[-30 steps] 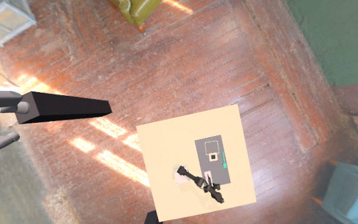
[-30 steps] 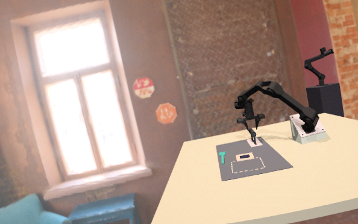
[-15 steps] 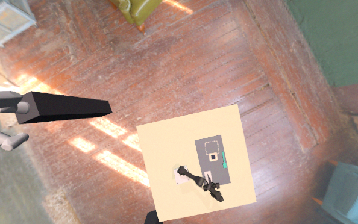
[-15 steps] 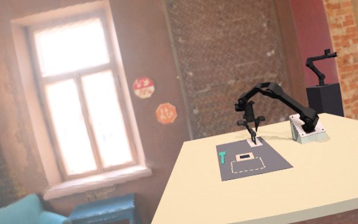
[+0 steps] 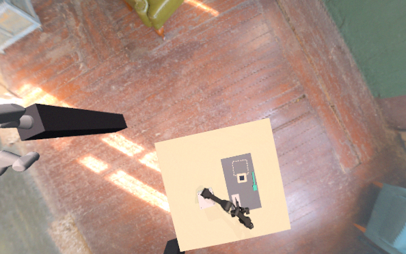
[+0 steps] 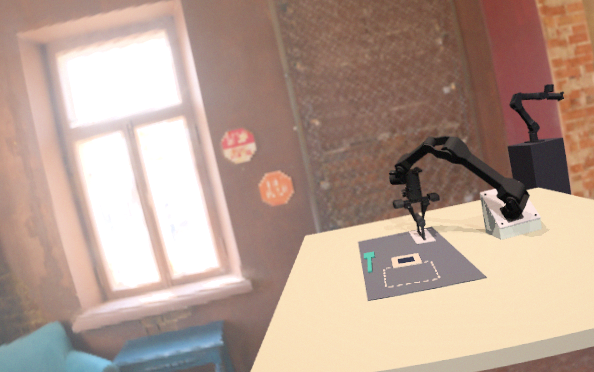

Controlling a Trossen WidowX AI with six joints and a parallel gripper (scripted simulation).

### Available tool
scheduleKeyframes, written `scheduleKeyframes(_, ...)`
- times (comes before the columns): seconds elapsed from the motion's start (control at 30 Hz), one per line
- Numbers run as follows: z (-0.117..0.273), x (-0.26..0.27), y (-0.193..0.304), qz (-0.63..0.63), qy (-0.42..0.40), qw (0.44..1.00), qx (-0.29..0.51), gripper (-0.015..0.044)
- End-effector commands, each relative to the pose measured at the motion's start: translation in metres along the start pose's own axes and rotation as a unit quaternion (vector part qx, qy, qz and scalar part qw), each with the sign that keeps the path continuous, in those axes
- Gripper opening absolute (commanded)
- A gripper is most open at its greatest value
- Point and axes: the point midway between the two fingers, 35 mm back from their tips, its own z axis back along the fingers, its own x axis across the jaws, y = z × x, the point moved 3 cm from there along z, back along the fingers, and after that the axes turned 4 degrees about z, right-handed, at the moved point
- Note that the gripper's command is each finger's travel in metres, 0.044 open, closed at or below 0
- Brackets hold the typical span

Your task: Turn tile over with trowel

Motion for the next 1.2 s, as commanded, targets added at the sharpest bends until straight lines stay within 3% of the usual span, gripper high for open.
scheduleKeyframes(0.0, -0.0031, -0.0030, 0.0007, -0.006, 0.006, 1.000, 0.005, 0.0130)
scheduleKeyframes(0.23, -0.0031, -0.0030, 0.0007, 0.003, 0.006, 1.000, 0.005, 0.0130)
scheduleKeyframes(0.7, -0.0031, -0.0029, 0.0007, 0.204, 0.005, 0.979, 0.006, 0.0130)
scheduleKeyframes(1.17, -0.0031, -0.0029, 0.0007, 0.400, 0.004, 0.917, 0.007, 0.0130)
